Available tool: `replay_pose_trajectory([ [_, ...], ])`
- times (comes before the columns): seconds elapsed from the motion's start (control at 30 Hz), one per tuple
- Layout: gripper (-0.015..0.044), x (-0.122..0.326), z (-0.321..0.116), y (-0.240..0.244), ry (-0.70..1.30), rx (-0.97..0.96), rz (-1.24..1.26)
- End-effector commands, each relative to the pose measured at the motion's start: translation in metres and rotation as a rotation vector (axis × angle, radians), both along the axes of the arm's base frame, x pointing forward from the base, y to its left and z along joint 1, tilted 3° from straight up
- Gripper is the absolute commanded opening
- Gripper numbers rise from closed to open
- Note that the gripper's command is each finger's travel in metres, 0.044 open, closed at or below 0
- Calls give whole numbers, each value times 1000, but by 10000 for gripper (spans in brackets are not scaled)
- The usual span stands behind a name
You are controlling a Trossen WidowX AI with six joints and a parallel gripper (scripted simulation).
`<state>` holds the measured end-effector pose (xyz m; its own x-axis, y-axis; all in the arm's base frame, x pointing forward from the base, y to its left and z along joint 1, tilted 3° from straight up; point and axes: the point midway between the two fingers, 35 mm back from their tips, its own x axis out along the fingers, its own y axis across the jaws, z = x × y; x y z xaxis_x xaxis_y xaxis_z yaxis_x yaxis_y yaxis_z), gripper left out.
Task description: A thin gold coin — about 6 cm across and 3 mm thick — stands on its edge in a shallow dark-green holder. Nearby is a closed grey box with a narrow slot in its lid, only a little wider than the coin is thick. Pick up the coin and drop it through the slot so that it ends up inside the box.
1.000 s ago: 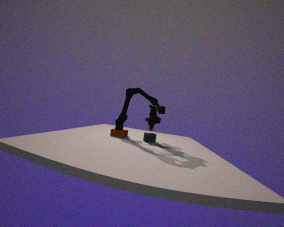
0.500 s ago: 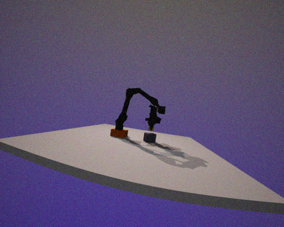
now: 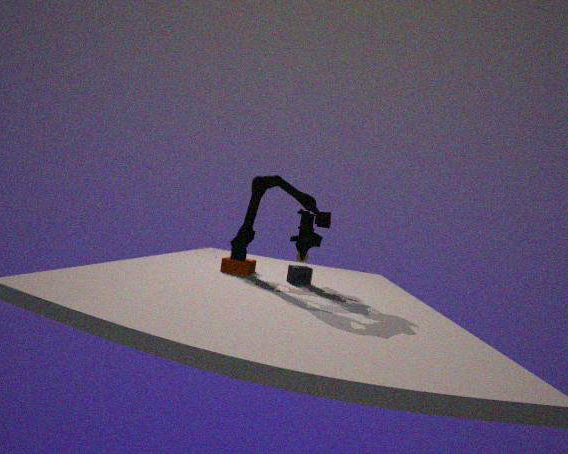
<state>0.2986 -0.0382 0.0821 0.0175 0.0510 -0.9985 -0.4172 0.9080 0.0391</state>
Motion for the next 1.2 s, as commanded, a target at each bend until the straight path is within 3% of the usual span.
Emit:
replay_pose_trajectory([
  [0.0, 0, 0, 0, 1, 0, 0, 1],
  [1.17, 0, 0, -14, 1, 1, 0, -1],
])
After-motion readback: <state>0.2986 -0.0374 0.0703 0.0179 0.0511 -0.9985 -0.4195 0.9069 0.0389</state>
